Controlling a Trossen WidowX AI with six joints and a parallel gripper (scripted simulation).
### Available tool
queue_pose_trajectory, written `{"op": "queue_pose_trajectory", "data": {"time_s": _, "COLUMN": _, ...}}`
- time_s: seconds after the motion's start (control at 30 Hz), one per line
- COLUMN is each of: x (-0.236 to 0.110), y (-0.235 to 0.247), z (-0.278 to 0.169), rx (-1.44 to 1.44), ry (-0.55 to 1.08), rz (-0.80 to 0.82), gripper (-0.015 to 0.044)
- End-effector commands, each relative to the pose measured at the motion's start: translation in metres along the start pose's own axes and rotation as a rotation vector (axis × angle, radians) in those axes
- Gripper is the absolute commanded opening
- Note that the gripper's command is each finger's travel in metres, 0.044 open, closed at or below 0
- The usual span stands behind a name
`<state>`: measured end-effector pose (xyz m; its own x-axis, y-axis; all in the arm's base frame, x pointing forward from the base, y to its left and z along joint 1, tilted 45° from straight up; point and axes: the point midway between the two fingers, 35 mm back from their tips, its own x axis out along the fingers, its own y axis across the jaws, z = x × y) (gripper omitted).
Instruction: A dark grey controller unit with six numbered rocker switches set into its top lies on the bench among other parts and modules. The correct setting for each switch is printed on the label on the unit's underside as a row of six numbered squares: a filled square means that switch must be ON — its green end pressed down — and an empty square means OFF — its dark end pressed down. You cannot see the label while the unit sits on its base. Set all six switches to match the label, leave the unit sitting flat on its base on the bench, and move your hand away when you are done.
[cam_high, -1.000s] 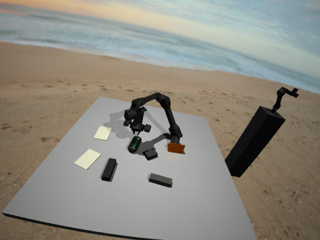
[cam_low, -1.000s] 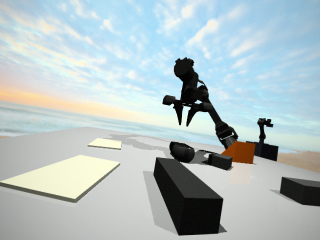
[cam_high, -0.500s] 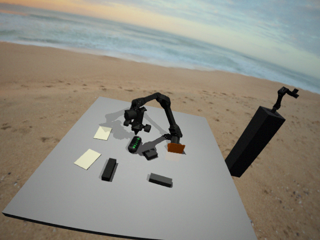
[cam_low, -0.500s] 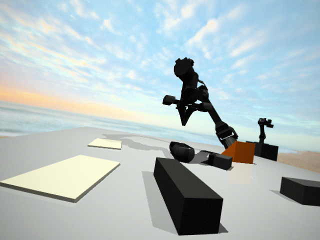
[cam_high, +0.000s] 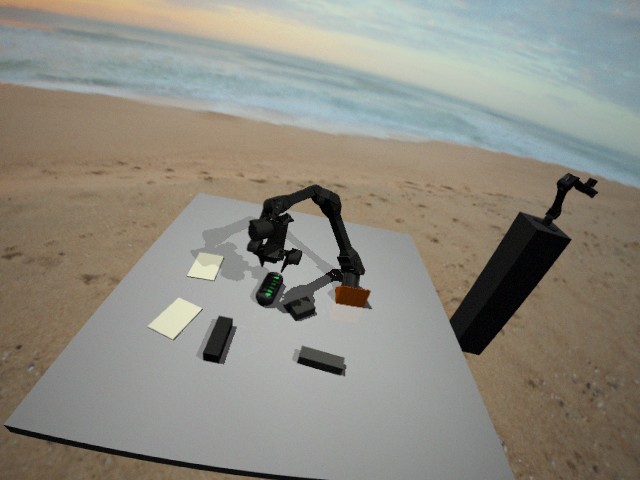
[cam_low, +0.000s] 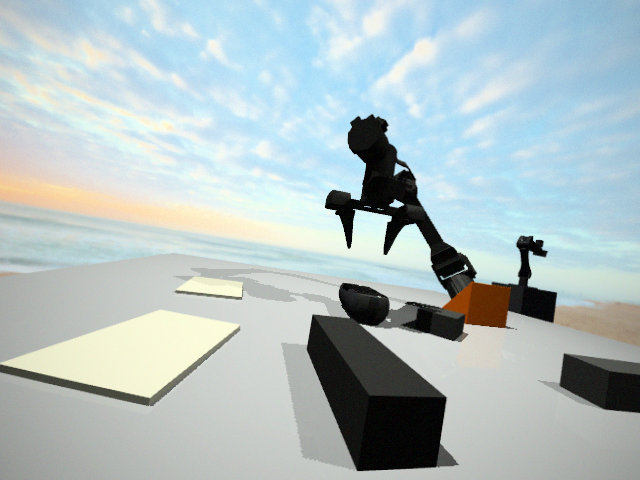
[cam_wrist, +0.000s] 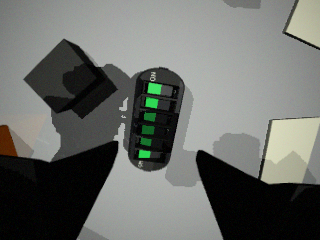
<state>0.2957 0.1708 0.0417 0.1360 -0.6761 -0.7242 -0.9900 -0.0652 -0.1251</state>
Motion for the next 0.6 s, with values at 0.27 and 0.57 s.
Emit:
{"op": "queue_pose_trajectory", "data": {"time_s": 0.27, "x": 0.026, "y": 0.018, "z": 0.002, "rx": 0.01, "ry": 0.006, "rz": 0.0, "gripper": 0.0282}}
{"op": "queue_pose_trajectory", "data": {"time_s": 0.57, "x": 0.062, "y": 0.048, "z": 0.0, "rx": 0.024, "ry": 0.014, "rz": 0.002, "gripper": 0.0046}}
